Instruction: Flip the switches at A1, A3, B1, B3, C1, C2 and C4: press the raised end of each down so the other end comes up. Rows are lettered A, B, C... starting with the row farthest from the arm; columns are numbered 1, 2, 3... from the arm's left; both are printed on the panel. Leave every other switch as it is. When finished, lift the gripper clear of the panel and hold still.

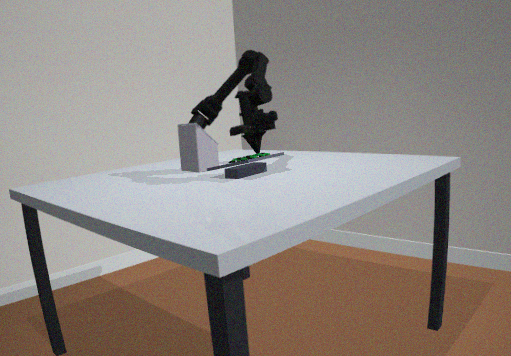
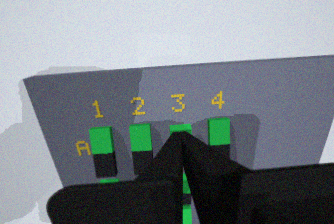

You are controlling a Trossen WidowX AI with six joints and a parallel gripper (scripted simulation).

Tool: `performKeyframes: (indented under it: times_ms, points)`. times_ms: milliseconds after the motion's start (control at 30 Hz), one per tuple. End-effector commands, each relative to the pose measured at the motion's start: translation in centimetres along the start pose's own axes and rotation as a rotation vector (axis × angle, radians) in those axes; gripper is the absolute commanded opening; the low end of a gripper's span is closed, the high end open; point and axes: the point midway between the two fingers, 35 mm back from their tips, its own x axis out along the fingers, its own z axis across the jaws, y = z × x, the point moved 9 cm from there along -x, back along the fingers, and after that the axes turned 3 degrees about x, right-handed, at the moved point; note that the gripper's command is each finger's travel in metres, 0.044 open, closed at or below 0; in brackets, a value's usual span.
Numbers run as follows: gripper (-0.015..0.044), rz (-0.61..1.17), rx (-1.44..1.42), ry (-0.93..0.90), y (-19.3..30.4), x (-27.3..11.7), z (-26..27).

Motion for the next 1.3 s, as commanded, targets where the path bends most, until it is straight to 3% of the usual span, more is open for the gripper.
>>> performKeyframes:
  times_ms: [0, 1133, 1267]
  points:
    - [0.0, 0.003, 0.005, 0.005, 0.1, 0.1, 0.0]
    - [0.0, 0.003, 0.005, 0.005, 0.1, 0.6, 0.0]
    - [0.0, -0.017, 0.004, 0.006, 0.3, -4.5, -0.1]
